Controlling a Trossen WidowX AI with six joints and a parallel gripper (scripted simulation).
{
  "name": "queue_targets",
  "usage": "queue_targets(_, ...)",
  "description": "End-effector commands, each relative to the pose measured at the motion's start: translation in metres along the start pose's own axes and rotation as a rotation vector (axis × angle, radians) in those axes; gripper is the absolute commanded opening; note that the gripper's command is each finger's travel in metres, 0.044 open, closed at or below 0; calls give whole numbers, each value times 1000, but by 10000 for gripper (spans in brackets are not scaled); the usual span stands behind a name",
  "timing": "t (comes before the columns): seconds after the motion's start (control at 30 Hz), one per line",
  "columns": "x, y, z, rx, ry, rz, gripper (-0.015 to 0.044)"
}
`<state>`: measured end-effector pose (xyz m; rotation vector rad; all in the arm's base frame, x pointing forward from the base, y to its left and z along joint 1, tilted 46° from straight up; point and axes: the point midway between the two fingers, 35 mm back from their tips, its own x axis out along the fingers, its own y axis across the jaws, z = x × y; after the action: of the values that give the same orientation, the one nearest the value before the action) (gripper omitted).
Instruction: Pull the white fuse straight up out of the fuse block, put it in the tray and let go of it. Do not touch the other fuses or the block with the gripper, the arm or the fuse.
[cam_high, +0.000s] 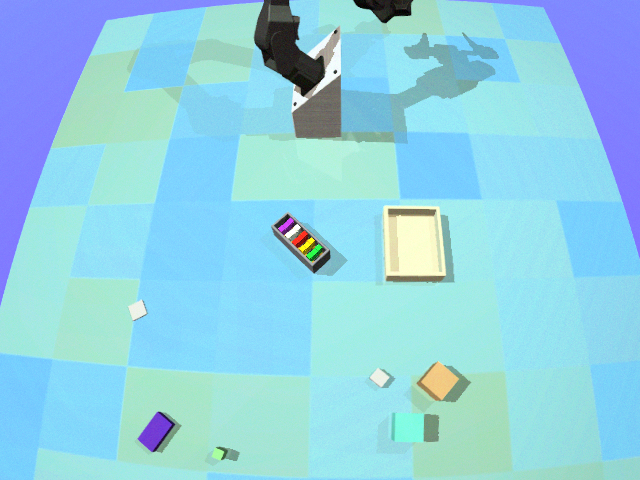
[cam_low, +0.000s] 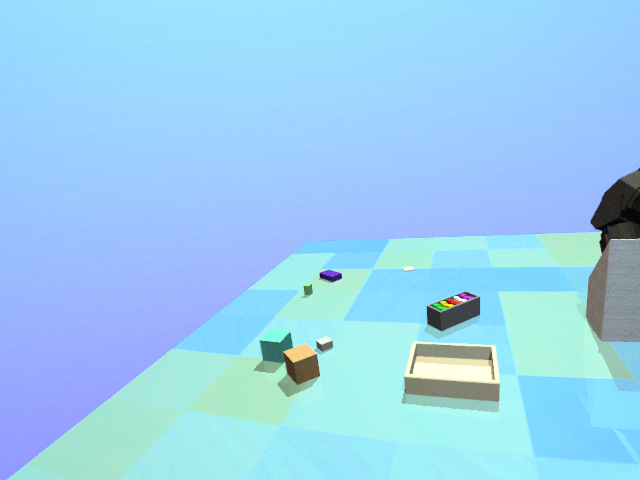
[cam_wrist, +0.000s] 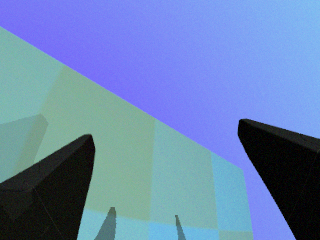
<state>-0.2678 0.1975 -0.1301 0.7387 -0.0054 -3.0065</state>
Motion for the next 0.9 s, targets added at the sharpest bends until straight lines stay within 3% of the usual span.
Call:
queue_targets(0.0,-1,-3,-1,12,5,-9,374)
queue_targets(0.27,-77,-95,-60,550,178,-413,164)
queue_targets(0.4,-118,-113,-83,739,211,-554,64)
queue_targets(0.87,-267,-125,-163,1410,282,-1062,64)
